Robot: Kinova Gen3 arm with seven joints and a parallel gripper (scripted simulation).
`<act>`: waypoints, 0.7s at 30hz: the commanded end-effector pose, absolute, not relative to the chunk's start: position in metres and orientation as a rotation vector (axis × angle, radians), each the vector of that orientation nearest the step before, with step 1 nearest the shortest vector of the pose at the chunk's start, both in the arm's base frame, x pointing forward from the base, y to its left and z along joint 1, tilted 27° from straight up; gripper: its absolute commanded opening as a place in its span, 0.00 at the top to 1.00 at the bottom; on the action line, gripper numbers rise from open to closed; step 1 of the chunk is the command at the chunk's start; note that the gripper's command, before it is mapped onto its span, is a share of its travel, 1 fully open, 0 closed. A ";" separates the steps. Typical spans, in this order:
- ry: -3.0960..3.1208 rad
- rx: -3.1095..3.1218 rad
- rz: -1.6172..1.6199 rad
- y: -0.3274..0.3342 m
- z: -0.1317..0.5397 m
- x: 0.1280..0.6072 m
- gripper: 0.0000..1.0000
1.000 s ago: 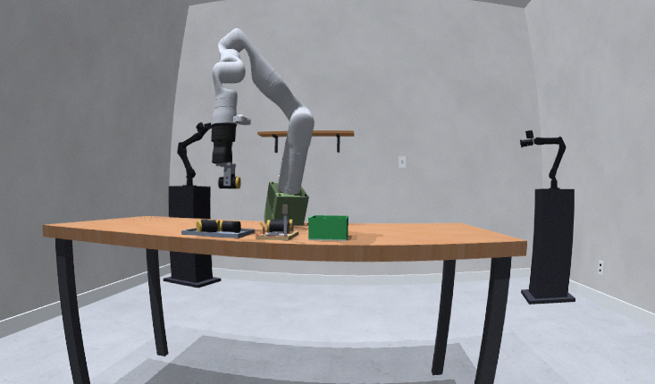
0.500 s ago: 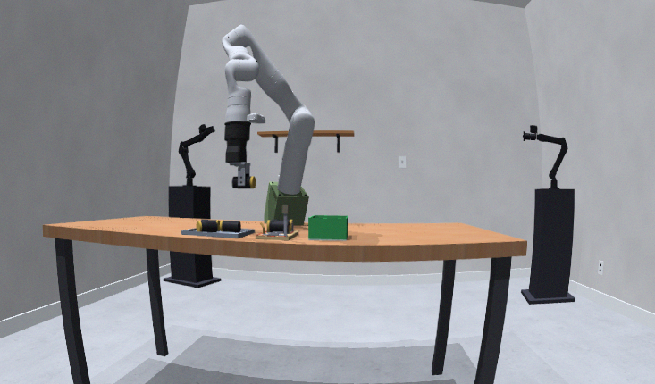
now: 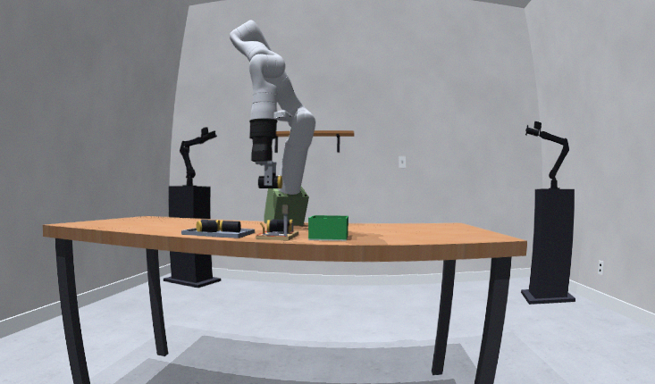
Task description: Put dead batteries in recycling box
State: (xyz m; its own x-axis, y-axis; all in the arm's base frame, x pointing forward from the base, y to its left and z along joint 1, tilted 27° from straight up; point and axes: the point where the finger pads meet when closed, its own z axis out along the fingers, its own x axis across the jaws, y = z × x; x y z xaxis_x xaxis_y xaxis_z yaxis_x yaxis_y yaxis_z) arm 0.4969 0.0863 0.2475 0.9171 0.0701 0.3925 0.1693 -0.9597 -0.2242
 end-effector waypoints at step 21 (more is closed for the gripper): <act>-0.222 -2.825 -0.570 0.097 0.250 0.497 0.43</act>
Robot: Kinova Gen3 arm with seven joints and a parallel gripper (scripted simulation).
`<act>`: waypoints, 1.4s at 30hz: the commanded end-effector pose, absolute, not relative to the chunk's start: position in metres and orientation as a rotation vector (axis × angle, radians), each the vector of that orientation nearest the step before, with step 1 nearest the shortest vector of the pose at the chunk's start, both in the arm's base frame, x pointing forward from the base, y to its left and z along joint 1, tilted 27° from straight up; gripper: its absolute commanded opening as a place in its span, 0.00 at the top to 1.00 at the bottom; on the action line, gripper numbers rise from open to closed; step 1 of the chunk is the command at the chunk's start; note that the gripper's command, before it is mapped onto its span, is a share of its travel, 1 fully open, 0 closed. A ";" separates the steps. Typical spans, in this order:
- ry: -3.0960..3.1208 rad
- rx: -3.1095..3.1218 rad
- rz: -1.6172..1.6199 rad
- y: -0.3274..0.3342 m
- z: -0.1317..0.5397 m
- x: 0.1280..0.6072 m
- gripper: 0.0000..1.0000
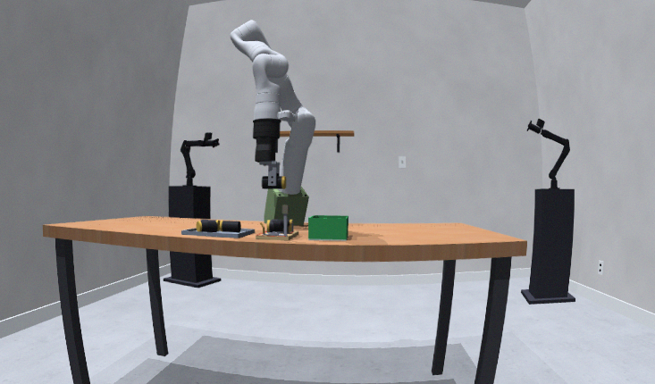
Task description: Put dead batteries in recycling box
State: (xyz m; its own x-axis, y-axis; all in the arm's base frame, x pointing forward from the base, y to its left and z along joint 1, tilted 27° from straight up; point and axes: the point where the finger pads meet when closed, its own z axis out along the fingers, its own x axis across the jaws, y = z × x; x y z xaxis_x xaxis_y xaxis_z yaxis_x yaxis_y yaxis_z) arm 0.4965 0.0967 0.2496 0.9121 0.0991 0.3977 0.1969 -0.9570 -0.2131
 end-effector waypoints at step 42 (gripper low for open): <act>-0.222 -2.825 -0.570 0.118 0.181 0.525 0.43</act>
